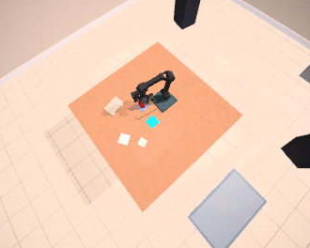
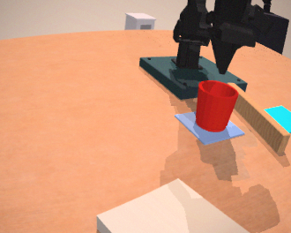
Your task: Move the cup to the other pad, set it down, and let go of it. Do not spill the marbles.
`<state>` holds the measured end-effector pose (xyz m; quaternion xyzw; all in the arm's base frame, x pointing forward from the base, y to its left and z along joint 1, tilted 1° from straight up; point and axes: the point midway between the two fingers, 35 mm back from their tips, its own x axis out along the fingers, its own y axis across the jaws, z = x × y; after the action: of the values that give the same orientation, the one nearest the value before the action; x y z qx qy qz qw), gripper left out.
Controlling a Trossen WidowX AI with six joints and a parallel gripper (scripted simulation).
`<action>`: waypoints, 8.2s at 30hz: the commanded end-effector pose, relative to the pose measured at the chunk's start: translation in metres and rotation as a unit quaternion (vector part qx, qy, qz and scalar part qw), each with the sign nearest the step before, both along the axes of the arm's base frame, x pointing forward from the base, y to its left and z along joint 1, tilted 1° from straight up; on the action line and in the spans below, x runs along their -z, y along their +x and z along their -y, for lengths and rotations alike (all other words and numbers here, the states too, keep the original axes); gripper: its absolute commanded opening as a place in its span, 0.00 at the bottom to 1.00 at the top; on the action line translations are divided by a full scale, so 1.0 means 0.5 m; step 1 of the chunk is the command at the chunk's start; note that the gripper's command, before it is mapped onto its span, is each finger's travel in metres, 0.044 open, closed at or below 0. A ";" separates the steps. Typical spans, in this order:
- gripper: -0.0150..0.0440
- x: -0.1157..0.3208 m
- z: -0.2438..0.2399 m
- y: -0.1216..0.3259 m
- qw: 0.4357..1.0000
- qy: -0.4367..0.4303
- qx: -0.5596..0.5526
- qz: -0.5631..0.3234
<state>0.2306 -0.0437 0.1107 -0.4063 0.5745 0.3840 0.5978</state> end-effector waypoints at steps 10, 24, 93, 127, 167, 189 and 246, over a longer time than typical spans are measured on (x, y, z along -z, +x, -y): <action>0.50 0.012 0.002 -0.007 1.000 0.001 -0.020 -0.020; 0.50 0.058 0.003 -0.004 1.000 0.001 -0.020 -0.020; 0.25 -0.002 -0.003 -0.005 1.000 0.003 -0.022 -0.020; 0.25 -0.003 -0.065 -0.002 1.000 0.003 -0.021 -0.020; 0.25 -0.006 -0.200 0.000 1.000 0.005 -0.020 -0.020; 0.25 -0.009 -0.282 -0.002 1.000 0.007 -0.020 -0.020; 0.25 0.047 -0.411 -0.007 1.000 0.009 -0.020 -0.020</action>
<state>0.2274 0.1611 0.0918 -0.4069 0.5735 0.4092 0.5815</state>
